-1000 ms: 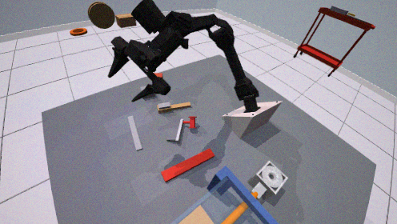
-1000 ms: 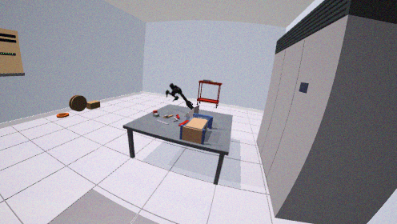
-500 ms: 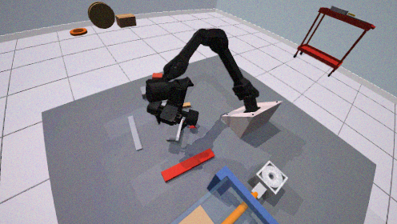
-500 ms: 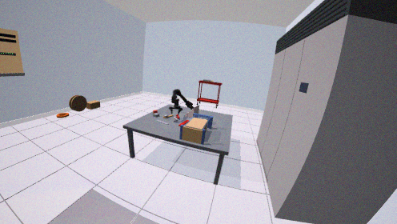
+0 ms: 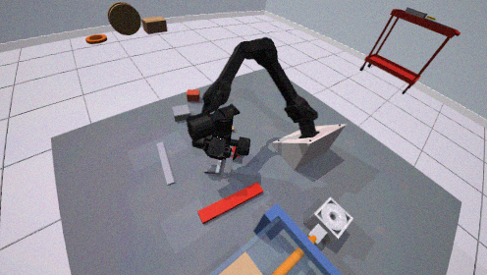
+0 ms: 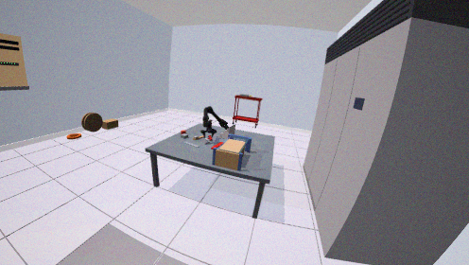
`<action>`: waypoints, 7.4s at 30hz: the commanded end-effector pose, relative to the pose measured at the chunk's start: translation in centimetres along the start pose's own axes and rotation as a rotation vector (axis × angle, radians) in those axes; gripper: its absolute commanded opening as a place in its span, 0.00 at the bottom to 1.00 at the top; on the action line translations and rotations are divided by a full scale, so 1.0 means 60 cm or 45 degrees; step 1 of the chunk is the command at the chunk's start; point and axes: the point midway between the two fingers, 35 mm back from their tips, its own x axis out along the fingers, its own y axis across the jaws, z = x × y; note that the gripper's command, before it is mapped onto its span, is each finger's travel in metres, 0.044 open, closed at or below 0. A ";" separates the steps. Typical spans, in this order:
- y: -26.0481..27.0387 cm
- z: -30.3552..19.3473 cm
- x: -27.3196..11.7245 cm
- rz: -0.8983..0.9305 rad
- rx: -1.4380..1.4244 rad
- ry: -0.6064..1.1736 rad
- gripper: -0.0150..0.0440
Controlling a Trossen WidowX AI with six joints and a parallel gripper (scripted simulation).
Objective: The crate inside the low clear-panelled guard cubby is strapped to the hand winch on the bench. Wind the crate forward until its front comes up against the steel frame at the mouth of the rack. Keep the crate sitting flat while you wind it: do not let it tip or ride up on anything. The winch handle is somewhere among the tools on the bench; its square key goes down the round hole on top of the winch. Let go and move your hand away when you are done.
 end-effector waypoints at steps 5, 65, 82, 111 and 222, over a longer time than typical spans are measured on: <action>-0.002 -0.020 0.058 0.005 -0.005 0.019 1.00; -0.004 -0.020 0.078 0.004 0.002 0.015 0.51; -0.004 -0.020 0.078 0.004 0.002 0.015 0.32; -0.003 -0.014 -0.182 0.011 -0.003 0.013 0.25; 0.623 0.279 -0.189 0.874 0.407 -0.149 0.25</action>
